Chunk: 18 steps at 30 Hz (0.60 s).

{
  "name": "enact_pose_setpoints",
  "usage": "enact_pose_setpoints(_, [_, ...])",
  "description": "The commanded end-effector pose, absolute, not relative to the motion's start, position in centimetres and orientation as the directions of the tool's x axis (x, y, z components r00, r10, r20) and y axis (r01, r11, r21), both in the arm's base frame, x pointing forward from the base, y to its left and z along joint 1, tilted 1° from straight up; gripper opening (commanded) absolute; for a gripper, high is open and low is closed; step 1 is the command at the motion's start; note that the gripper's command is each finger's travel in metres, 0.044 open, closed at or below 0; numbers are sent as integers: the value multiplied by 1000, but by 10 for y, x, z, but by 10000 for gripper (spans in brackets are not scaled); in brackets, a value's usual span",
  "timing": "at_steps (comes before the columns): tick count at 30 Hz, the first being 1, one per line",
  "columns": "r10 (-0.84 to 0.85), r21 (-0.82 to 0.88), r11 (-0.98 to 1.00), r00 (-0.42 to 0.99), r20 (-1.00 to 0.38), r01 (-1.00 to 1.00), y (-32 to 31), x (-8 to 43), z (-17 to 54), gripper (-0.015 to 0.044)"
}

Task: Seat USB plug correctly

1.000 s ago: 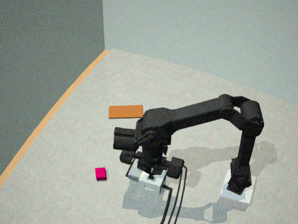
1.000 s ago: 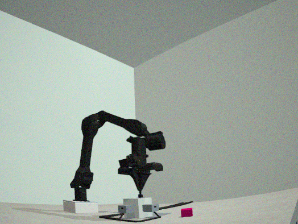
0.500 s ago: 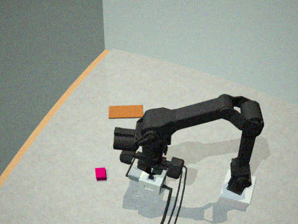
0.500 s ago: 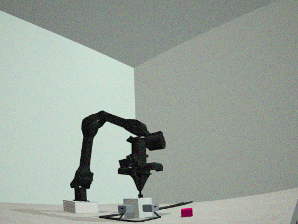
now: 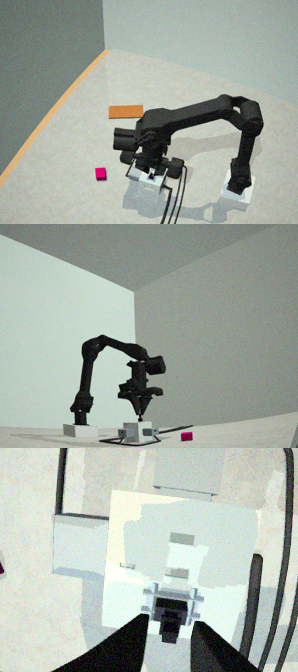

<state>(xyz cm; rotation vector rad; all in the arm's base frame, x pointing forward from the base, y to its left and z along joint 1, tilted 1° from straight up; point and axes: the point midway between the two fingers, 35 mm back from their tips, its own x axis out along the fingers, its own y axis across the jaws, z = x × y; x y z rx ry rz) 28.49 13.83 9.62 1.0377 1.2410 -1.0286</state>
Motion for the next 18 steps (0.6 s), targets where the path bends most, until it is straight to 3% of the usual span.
enact_pose_setpoints(1, [-35,44,222,53,-998,974,138,285,96,95])
enact_pose_setpoints(18, [-35,44,222,53,-998,974,138,284,107,95])
